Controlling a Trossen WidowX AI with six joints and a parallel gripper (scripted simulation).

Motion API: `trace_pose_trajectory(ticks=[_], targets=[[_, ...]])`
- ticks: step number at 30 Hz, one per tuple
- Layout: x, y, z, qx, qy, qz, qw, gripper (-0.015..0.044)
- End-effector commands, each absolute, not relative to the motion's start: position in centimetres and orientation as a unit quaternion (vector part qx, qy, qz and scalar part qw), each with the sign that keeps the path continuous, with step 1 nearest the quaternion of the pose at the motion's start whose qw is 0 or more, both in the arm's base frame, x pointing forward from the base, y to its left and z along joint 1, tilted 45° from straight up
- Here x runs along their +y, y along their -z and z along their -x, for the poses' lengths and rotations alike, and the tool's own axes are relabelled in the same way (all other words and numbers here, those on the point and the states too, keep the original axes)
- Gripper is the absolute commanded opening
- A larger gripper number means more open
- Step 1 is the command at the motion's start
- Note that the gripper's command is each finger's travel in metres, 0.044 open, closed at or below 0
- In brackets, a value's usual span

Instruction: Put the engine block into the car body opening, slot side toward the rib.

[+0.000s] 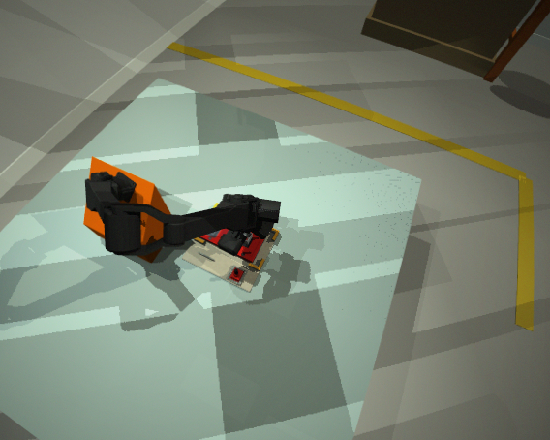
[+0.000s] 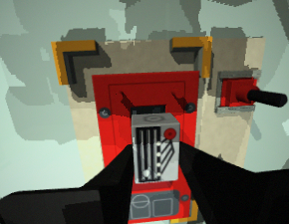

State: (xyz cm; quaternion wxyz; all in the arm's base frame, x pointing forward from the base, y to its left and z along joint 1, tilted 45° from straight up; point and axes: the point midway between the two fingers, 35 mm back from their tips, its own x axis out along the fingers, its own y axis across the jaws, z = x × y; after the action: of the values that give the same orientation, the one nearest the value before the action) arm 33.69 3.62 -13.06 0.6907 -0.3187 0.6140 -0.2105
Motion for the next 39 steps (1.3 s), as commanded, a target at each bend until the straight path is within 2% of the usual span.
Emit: trace_pose_trajectory(ticks=[1,39], targets=[[3.66,13.07,-33.72,0.616,0.206,0.322,0.689,0.0158],[2.93,13.82,-33.87,0.616,0.205,0.323,0.689,0.0158]])
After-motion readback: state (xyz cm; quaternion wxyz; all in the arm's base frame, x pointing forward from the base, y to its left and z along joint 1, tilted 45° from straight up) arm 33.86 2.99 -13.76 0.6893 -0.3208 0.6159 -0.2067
